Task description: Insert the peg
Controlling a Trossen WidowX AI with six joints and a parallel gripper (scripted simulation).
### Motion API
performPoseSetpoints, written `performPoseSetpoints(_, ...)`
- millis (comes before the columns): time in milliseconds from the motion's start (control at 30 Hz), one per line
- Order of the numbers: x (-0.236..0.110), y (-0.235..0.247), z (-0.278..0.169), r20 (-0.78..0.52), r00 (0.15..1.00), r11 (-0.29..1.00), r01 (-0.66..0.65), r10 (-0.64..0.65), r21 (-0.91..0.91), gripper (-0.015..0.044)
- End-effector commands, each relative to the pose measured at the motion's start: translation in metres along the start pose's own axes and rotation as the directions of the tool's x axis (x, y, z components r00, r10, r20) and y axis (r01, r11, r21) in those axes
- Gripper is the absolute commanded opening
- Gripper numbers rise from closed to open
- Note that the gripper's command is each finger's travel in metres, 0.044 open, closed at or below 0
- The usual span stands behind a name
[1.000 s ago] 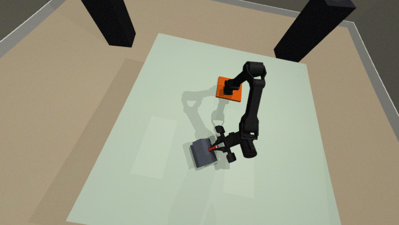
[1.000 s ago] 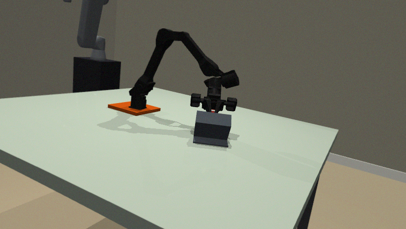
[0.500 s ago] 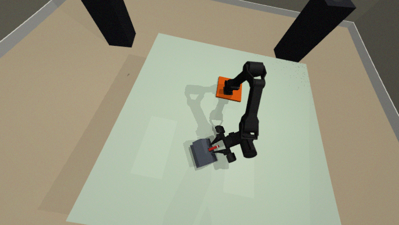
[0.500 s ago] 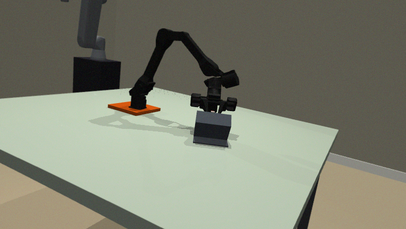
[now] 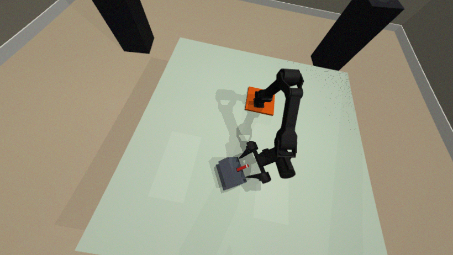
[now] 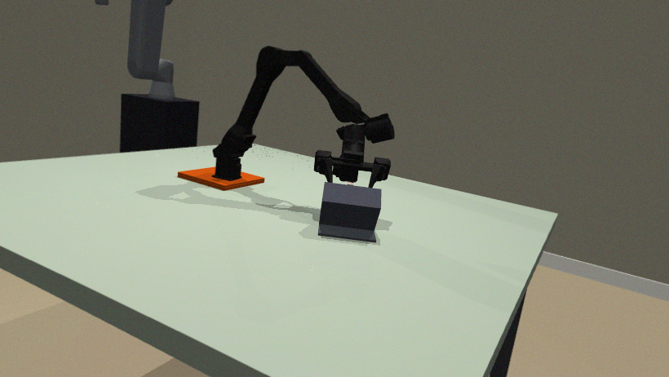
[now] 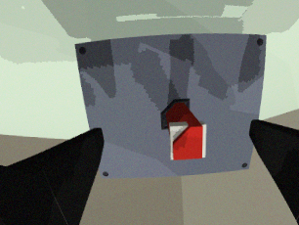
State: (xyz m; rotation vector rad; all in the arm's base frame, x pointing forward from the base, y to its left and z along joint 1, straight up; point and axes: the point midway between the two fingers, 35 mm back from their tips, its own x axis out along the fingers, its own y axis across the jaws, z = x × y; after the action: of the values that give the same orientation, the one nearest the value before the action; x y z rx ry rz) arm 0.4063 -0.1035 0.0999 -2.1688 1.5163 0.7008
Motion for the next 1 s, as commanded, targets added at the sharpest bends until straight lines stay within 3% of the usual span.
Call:
performPoseSetpoints(0, -0.009, -0.003, -0.001, -0.003, 1.0, 1.0, 0.003, -0.003, 0.007, 0.044)
performPoseSetpoints(967, -0.065, -0.004, 0.003, 0.007, 1.0, 1.0, 0.0, 0.0, -0.004, 0.044)
